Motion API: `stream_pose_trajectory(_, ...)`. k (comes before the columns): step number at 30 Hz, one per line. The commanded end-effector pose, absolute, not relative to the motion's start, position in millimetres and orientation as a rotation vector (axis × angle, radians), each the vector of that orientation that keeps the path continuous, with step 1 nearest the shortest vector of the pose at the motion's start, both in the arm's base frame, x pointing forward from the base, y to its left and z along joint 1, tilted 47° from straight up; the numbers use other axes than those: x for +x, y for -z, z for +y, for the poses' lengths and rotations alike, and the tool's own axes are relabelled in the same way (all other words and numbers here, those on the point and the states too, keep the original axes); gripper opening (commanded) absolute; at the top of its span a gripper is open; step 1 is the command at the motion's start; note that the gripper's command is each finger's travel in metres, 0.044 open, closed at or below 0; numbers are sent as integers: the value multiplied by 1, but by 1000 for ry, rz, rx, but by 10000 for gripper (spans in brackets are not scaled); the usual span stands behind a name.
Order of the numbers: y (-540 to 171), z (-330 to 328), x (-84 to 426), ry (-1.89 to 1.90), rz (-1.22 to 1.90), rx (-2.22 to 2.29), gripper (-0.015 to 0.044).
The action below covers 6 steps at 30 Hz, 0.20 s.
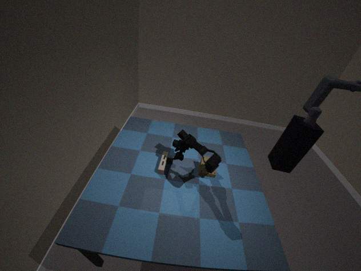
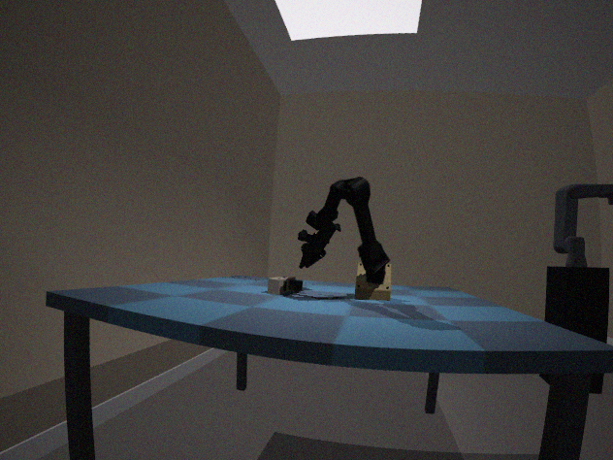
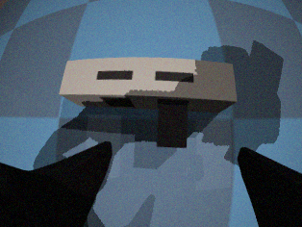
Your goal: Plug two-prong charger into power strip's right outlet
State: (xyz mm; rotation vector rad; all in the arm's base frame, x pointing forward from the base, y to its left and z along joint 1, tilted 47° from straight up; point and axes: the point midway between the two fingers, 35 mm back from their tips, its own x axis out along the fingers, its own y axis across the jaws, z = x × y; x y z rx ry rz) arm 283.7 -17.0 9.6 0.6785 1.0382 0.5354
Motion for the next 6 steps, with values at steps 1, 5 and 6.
stream_pose_trajectory(1, -10, -17, 284, -535, 1034, 683, 440)
stream_pose_trajectory(5, -10, -17, 284, -535, 1034, 683, 440)
stream_pose_trajectory(6, -10, -17, 284, -535, 1034, 683, 440)
